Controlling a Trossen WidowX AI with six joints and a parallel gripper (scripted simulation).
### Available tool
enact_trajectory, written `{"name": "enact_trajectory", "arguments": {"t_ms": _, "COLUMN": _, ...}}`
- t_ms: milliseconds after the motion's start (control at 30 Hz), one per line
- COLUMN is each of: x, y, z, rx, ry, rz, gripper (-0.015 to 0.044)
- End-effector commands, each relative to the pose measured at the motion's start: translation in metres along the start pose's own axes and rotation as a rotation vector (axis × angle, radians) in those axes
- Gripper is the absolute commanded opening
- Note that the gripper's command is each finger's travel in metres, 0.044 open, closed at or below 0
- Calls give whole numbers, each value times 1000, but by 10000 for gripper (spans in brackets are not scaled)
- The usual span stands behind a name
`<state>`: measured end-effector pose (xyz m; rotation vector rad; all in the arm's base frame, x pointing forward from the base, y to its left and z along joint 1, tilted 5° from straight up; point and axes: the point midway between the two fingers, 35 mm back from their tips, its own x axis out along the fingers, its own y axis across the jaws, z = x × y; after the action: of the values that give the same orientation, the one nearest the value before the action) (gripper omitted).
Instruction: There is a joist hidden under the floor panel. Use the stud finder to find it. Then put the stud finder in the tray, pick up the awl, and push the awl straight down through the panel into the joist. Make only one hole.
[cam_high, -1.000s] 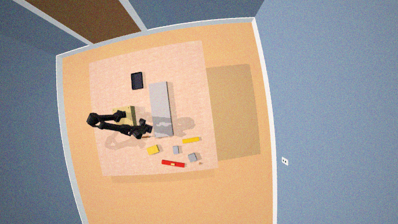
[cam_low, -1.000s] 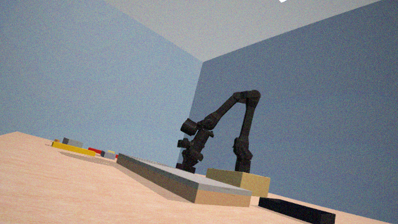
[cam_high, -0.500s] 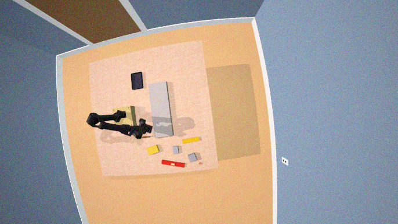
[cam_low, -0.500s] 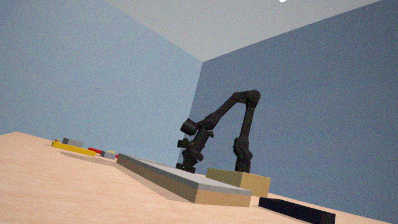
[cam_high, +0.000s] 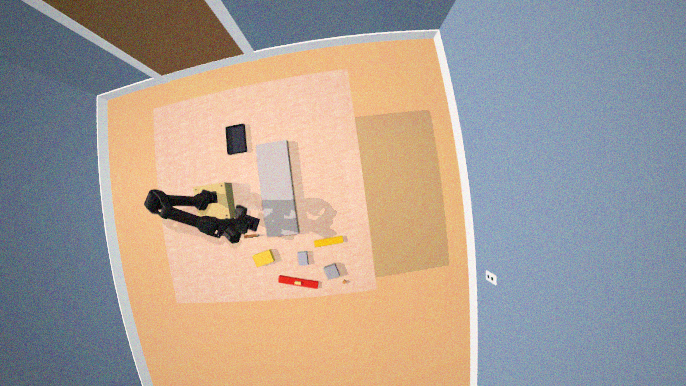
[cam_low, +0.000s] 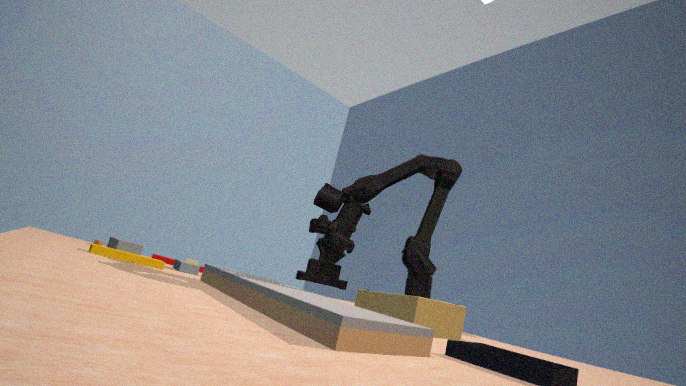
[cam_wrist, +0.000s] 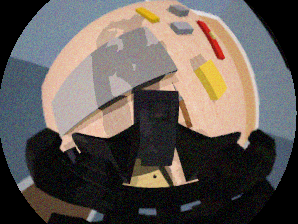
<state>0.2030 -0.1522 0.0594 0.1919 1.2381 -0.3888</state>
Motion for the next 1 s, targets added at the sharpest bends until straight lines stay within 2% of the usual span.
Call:
{"name": "enact_trajectory", "arguments": {"t_ms": 0, "x": -26, "y": 0, "z": 6, "rx": 3, "ry": -15, "rz": -7, "gripper": 0}}
{"name": "enact_trajectory", "arguments": {"t_ms": 100, "x": -41, "y": 1, "z": 7, "rx": 3, "ry": -15, "rz": -7, "gripper": 0}}
{"name": "enact_trajectory", "arguments": {"t_ms": 300, "x": -43, "y": 1, "z": 14, "rx": -14, "ry": -15, "rz": -2, "gripper": 0}}
{"name": "enact_trajectory", "arguments": {"t_ms": 967, "x": -41, "y": 11, "z": 98, "rx": -212, "ry": -21, "rz": 52, "gripper": 0}}
